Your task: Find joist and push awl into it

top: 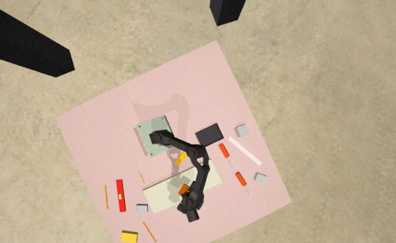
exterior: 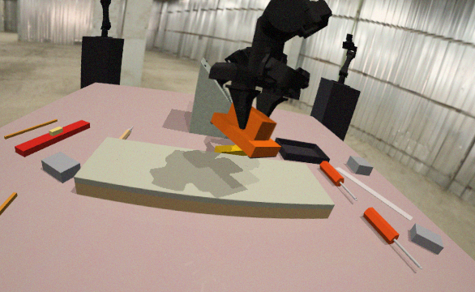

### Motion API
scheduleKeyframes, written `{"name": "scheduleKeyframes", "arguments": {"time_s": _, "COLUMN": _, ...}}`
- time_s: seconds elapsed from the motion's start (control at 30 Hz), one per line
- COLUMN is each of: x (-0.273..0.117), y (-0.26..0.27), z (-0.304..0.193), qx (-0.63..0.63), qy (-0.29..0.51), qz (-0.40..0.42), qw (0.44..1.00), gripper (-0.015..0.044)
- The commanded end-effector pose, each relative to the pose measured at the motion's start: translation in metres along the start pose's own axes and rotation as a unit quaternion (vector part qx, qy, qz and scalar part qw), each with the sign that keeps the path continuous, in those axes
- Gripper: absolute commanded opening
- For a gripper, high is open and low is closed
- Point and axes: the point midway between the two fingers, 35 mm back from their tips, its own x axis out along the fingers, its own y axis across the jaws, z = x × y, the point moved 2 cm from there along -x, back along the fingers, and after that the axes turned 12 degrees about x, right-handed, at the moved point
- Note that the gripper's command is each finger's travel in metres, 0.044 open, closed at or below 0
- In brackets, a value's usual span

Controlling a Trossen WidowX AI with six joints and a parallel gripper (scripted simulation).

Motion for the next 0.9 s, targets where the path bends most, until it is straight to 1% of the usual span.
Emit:
{"name": "scheduleKeyframes", "arguments": {"time_s": 0.0, "x": 0.0, "y": 0.031, "z": 0.004, "qx": -0.032, "qy": -0.002, "qz": 0.004, "qw": 0.999, "gripper": 0.0}}
{"name": "scheduleKeyframes", "arguments": {"time_s": 0.43, "x": 0.002, "y": 0.119, "z": 0.0, "qx": -0.134, "qy": -0.004, "qz": 0.026, "qw": 0.991, "gripper": 0.0}}
{"name": "scheduleKeyframes", "arguments": {"time_s": 0.87, "x": -0.001, "y": 0.2, "z": -0.023, "qx": -0.231, "qy": -0.012, "qz": 0.057, "qw": 0.971, "gripper": 0.0}}
